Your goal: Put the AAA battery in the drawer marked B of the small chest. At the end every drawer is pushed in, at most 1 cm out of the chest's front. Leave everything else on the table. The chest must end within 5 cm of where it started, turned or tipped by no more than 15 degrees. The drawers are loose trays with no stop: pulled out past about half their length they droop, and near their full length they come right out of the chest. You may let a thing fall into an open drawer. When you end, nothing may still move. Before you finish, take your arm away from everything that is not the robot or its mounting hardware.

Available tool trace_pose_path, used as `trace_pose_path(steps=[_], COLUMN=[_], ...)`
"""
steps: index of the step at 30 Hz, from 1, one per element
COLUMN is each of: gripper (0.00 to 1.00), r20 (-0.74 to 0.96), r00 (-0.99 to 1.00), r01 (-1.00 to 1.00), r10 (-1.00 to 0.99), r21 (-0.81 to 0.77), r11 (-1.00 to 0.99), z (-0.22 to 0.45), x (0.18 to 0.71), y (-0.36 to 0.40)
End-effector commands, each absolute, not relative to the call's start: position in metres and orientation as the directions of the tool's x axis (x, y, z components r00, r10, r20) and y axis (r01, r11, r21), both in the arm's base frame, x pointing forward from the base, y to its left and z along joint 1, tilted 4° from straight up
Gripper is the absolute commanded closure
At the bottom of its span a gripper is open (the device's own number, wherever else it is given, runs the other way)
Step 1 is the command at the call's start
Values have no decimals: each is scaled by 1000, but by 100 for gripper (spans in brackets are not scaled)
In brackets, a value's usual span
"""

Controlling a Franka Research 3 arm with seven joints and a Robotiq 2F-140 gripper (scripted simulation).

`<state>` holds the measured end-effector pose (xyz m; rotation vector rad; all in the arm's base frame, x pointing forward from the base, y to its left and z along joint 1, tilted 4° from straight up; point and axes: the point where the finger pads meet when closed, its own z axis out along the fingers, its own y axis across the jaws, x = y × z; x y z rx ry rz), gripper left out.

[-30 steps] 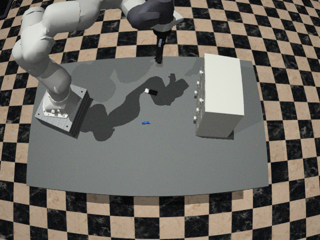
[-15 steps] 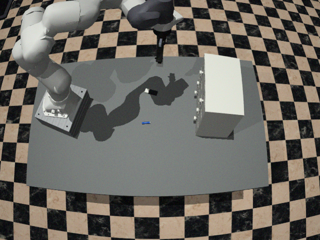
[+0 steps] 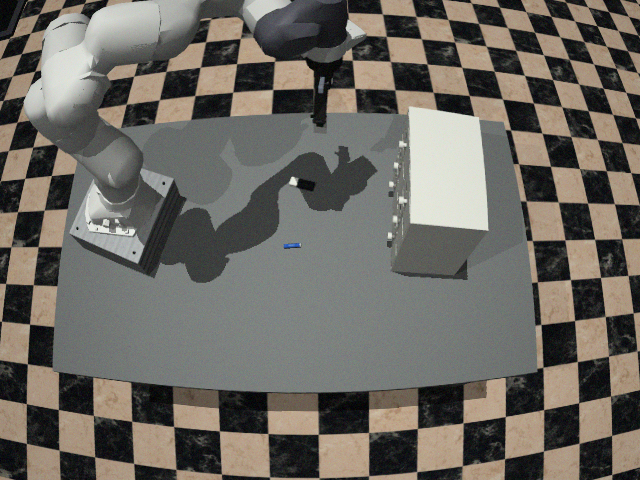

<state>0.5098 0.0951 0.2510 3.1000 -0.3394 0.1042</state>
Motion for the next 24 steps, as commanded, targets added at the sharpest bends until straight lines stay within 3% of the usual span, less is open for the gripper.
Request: trace_pose_path(steps=[1,24], gripper=[0,0], r20=[68,127], r00=[979,974], r01=[-196,-192], r10=[-194,-189], r21=[16,17], r11=[-980,-981], z=[252,248], x=[509,515], y=[96,95])
